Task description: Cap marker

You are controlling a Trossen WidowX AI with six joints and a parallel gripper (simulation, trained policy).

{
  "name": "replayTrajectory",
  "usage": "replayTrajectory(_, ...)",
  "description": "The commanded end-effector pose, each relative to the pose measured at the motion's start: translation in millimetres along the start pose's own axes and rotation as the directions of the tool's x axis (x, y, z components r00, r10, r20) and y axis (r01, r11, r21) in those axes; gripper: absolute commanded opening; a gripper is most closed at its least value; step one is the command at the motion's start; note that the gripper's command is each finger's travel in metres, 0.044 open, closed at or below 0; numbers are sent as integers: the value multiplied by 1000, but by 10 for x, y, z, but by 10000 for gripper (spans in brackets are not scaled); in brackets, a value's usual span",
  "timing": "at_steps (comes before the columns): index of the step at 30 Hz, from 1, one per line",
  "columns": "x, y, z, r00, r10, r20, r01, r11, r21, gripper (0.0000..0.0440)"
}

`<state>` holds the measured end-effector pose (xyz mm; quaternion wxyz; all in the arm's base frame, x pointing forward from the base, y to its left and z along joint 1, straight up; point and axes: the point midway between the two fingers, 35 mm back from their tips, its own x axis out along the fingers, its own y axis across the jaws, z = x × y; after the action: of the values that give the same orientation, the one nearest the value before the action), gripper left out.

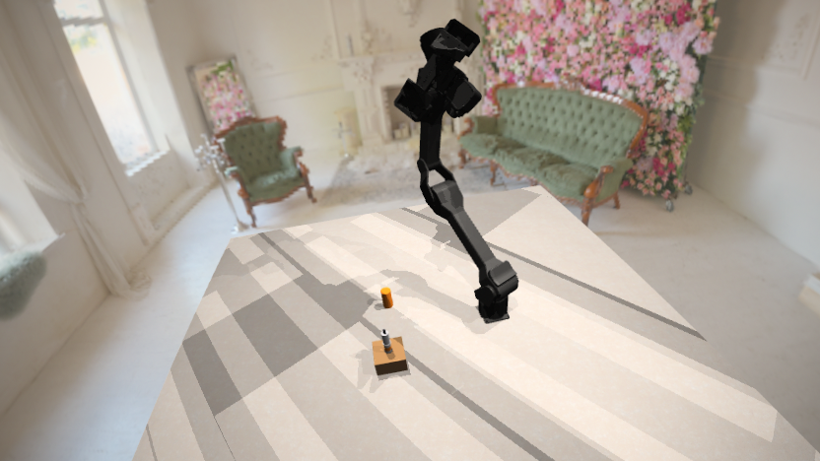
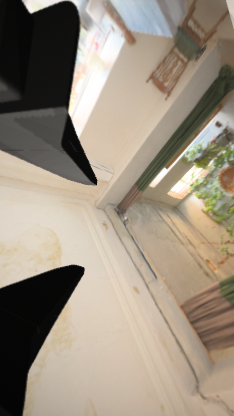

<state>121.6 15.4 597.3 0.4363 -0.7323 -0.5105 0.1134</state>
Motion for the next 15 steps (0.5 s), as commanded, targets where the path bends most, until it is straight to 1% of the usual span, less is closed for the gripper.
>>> replayTrajectory(1,9,10,89,1000,12,20,-12,1000,-8,306)
replayTrajectory(15,48,82,399,993,87,76,-84,995,-44,309)
